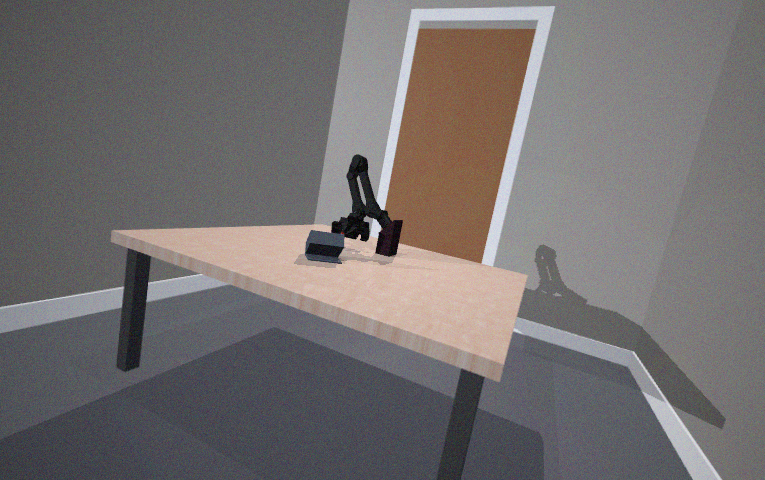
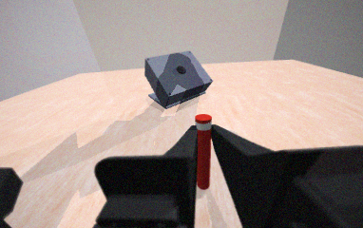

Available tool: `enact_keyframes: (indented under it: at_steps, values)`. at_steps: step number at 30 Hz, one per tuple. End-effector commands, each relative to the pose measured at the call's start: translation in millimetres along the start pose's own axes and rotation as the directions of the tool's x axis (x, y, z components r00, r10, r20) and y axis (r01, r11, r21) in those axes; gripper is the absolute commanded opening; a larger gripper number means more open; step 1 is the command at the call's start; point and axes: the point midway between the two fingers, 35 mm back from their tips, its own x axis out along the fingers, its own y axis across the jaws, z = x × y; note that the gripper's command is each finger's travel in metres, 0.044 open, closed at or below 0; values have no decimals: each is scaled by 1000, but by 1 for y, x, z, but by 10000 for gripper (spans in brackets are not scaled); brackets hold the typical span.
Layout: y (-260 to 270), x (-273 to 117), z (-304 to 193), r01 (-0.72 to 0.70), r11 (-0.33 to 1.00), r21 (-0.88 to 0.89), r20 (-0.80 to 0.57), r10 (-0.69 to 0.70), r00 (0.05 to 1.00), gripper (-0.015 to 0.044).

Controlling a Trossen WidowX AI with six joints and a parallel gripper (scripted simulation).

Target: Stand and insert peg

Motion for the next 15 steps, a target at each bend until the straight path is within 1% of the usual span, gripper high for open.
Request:
enact_keyframes:
  at_steps: [1,15]
  values:
    - [0,-1,-2,0,1000,0,-1,0,1000,51]
    - [3,-3,-3,-1,1000,1,23,1,1000,51]
